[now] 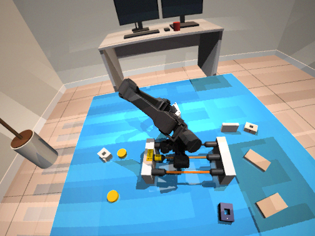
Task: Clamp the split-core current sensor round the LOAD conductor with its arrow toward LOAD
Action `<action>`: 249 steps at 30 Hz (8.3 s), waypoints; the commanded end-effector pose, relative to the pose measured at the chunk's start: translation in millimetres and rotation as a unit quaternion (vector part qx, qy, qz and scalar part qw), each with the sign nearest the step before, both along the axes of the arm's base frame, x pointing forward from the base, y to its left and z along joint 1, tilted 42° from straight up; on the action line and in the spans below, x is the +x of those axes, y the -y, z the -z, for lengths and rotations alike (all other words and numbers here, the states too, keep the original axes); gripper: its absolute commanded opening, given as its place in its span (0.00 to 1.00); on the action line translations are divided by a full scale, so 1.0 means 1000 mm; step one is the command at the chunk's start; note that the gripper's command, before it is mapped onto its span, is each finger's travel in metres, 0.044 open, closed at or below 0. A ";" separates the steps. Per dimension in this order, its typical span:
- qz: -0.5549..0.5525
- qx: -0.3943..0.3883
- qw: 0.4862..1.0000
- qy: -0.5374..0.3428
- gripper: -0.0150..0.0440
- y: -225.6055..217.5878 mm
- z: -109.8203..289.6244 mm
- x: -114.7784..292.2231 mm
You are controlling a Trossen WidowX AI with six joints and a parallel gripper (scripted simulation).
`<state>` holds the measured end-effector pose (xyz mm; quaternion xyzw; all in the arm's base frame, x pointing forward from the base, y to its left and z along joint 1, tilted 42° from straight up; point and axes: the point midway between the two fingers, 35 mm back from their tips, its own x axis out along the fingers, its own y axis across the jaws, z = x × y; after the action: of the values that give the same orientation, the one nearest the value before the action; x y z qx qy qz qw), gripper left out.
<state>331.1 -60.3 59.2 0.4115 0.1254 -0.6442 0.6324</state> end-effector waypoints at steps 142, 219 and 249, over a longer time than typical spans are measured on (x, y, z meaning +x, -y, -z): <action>0.029 0.016 0.999 -0.036 0.50 0.000 0.001 -0.003; 0.021 0.012 0.999 -0.024 0.71 0.000 0.002 -0.004; 0.013 0.008 1.000 -0.015 0.27 -0.002 0.000 -0.003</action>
<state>328.1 -59.6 57.7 0.4095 0.1373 -0.6633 0.6111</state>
